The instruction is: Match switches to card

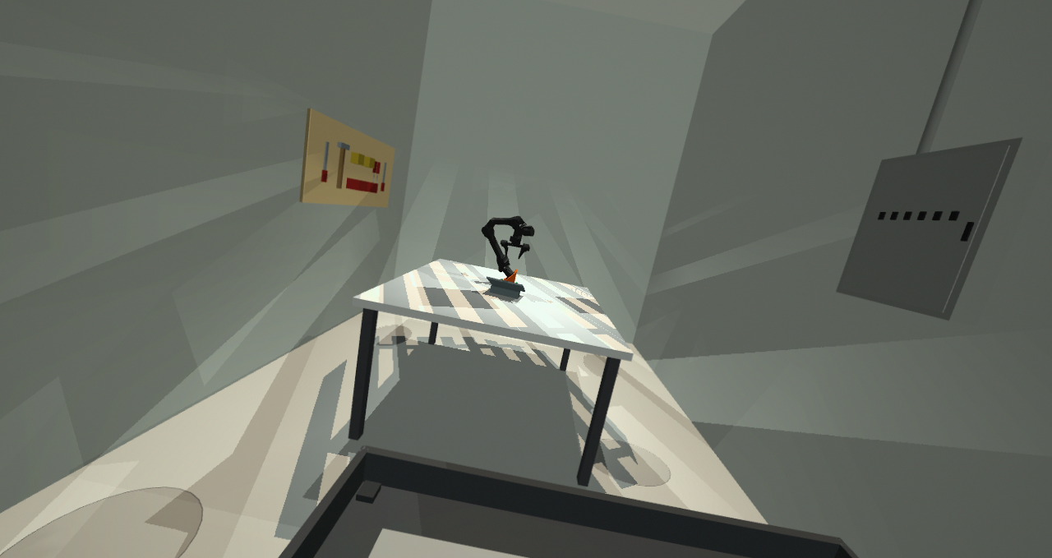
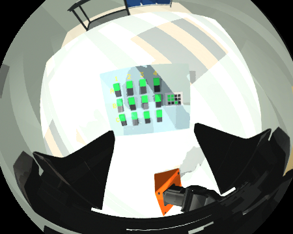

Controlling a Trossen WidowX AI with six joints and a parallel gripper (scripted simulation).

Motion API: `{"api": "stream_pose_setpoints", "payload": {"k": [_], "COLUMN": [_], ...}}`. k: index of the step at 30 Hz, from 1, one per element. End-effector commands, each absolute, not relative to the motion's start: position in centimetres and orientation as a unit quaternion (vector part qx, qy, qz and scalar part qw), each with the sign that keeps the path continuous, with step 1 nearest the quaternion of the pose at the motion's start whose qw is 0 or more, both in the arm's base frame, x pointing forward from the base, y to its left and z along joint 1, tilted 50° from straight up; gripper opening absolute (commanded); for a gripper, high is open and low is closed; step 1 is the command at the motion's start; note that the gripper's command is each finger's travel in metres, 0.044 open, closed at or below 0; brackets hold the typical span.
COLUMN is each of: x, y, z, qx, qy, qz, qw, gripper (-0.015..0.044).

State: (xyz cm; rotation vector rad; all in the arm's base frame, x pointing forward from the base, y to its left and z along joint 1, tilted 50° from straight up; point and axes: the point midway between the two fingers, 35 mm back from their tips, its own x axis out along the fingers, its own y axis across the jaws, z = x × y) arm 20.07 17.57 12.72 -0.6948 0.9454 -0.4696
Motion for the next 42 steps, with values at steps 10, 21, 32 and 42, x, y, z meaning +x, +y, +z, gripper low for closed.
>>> {"api": "stream_pose_setpoints", "payload": {"k": [10, 21, 32, 42], "x": [26.8, 28.5, 29.1, 29.7], "y": [14.9, 12.5, 11.8, 10.9], "z": [4.8, 2.9, 2.3, 1.6], "qx": [-0.342, -0.345, -0.345, -0.345], "qy": [0.447, 0.436, 0.436, 0.435], "qz": [-0.225, -0.221, -0.221, -0.221], "qw": [0.796, 0.802, 0.802, 0.802], "gripper": [0.0137, 0.0000, 0.0000, 0.0000]}}
